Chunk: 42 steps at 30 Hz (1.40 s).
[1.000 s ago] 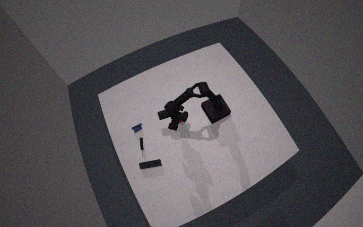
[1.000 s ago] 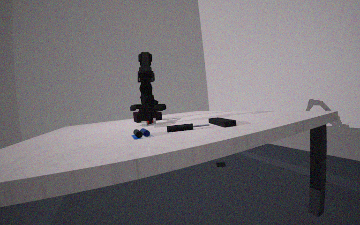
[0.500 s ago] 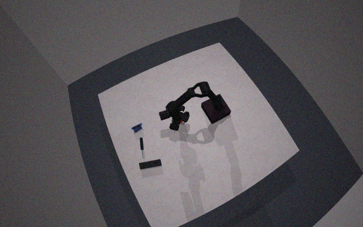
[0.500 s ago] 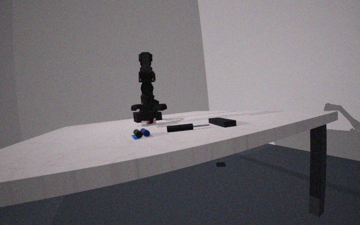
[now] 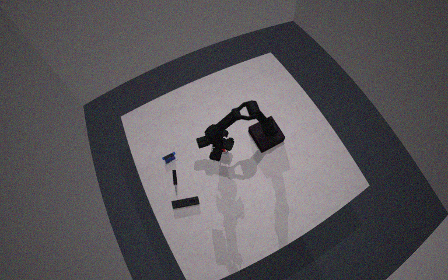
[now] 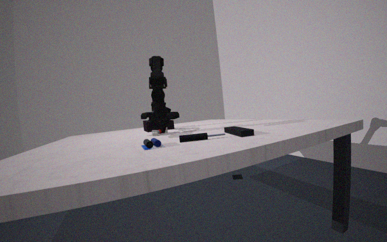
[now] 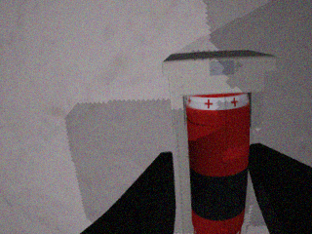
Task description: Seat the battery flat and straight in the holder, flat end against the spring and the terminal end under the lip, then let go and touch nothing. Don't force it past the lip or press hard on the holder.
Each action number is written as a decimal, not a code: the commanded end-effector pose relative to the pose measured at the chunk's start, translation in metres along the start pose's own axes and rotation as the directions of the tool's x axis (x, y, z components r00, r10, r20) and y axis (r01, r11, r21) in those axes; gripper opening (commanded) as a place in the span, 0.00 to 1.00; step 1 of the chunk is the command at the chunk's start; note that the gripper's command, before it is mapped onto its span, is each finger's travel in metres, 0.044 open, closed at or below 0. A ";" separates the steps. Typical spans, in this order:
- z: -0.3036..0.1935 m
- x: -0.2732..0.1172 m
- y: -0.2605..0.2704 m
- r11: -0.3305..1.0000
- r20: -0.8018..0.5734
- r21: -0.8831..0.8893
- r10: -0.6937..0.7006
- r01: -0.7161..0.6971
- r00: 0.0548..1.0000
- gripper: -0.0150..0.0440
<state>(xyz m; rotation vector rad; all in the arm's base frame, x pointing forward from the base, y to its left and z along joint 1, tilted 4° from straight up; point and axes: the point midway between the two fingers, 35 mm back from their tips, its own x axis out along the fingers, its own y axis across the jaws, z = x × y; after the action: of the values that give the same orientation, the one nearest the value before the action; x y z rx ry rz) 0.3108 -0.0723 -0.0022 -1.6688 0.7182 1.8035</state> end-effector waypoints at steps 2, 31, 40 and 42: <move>0.000 -0.003 -0.001 1.000 0.000 0.002 -0.003 0.003 1.000 0.53; 0.009 -0.088 0.007 1.000 -0.001 -0.001 -0.001 0.001 1.000 1.00; 0.009 -0.088 0.007 1.000 -0.001 -0.001 -0.001 0.001 1.000 1.00; 0.009 -0.088 0.007 1.000 -0.001 -0.001 -0.001 0.001 1.000 1.00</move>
<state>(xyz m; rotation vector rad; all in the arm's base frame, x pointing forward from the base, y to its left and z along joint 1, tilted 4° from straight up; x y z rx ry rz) 0.3050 -0.0752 0.0857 -1.6671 0.7196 1.7988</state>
